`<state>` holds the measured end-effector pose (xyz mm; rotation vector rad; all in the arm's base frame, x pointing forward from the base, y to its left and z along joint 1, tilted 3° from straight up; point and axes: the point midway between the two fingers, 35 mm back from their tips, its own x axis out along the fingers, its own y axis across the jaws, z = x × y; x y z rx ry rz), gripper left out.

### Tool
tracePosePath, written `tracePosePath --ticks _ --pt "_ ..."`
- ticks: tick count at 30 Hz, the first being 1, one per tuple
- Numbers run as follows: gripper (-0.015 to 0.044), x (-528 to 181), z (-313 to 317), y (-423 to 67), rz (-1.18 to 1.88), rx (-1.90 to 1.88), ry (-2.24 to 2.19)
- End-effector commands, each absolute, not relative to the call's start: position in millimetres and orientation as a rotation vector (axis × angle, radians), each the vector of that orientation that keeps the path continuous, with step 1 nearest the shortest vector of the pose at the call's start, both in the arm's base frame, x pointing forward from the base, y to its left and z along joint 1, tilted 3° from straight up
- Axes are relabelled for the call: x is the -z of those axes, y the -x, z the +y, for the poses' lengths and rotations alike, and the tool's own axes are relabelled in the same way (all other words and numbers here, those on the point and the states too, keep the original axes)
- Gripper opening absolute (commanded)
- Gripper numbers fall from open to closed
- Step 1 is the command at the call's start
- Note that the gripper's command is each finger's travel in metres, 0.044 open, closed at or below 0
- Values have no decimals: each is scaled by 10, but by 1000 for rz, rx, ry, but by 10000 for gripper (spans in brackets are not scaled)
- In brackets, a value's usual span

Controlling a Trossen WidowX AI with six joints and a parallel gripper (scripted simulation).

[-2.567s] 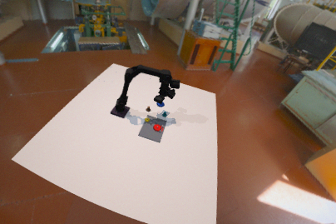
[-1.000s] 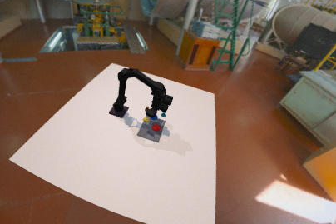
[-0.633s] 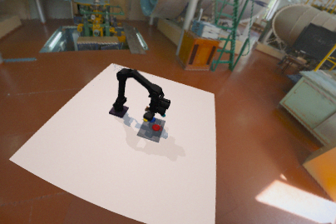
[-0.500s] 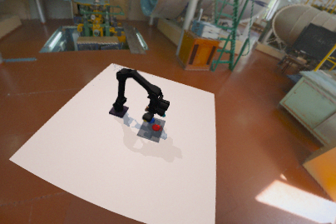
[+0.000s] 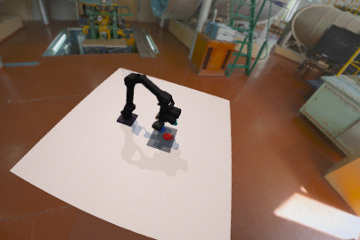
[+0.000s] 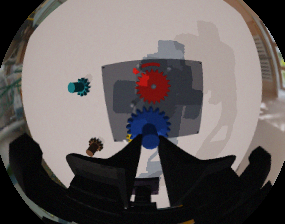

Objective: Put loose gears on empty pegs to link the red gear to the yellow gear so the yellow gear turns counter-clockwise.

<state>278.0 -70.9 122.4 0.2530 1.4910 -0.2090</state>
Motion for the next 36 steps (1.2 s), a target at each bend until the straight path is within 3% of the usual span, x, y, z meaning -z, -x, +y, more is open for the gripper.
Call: tracePosePath --ticks 1,36 --pt "0 -1229 -706 -2782 1487 204 -251" --pt "0 -833 -695 -2814 1486 216 -265"
